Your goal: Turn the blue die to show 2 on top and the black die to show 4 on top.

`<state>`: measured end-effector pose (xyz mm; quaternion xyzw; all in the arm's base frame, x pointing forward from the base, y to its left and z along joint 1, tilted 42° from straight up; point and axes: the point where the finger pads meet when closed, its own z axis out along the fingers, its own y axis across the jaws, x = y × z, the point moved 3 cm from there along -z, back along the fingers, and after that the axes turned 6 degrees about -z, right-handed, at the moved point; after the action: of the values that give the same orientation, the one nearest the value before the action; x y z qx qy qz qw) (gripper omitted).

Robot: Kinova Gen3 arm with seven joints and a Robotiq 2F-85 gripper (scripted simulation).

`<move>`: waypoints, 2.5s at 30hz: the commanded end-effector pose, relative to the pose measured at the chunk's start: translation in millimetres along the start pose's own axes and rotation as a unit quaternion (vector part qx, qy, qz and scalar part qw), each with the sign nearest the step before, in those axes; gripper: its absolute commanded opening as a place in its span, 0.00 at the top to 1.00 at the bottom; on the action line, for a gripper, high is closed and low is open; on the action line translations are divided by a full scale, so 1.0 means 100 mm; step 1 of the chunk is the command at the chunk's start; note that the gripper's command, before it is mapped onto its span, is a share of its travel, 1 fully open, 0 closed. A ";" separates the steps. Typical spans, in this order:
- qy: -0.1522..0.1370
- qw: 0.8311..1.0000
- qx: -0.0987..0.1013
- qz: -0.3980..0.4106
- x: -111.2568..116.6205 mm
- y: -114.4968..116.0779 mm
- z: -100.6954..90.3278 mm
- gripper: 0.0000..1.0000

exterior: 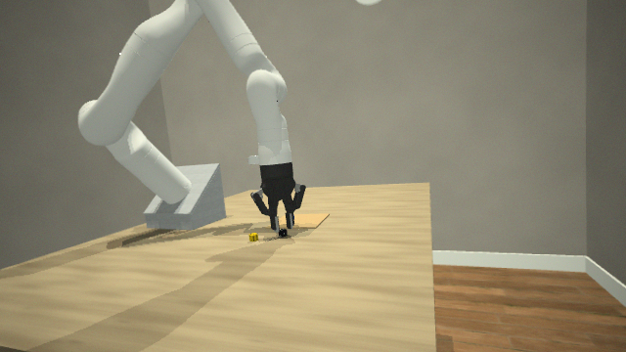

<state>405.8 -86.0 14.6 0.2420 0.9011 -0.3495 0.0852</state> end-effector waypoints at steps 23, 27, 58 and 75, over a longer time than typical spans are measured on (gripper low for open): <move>0.001 1.000 0.002 0.001 0.00 -0.02 0.12 0.69; 0.001 1.000 0.002 0.001 0.00 -0.02 0.12 0.69; 0.001 1.000 0.002 0.001 0.00 -0.02 0.12 0.89; 0.001 1.000 0.002 0.001 0.00 -0.02 0.12 0.89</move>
<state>404.2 -95.4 6.5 0.2436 0.9001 -0.3513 0.0833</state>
